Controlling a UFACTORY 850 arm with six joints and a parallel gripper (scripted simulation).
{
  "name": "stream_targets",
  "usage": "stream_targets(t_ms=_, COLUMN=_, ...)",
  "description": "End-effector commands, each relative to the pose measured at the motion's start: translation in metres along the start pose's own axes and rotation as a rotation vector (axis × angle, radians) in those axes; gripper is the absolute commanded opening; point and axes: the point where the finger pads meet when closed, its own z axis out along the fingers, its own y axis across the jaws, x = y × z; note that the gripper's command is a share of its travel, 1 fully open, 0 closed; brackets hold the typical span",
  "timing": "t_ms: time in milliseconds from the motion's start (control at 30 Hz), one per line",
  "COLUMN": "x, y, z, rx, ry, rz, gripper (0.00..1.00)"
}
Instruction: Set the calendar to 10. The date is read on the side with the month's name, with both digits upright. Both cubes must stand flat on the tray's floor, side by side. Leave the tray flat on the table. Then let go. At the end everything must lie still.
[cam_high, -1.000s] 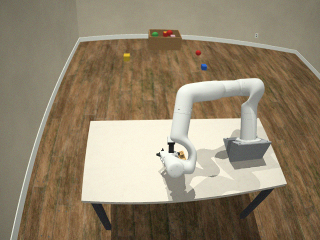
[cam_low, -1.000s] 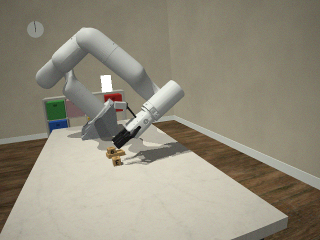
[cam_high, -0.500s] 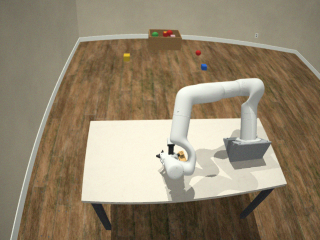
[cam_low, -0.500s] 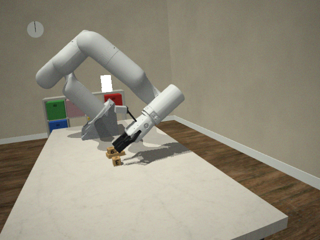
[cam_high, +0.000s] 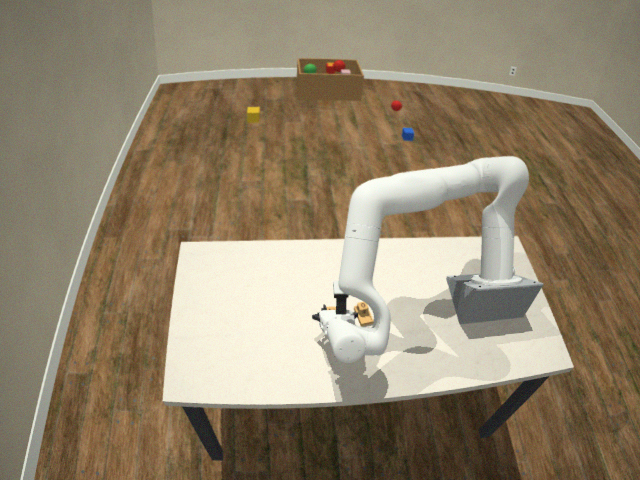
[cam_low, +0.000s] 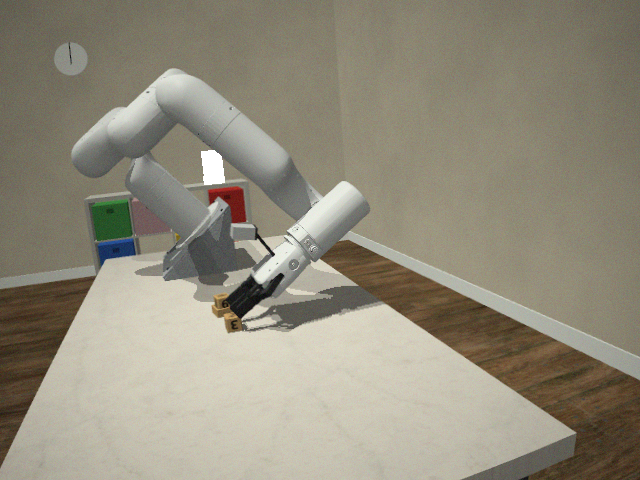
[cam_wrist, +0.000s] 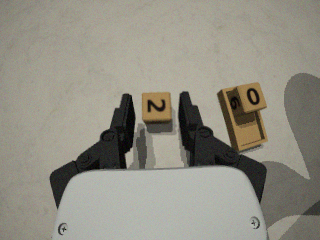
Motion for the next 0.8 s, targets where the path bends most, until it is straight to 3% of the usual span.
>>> stream_targets(t_ms=0, x=-0.004, y=-0.001, z=0.003, rx=0.0, ry=0.0, rz=0.002, gripper=0.47)
stream_targets(t_ms=767, x=-0.021, y=-0.001, z=0.014, rx=0.0, ry=0.0, rz=0.002, gripper=0.47)
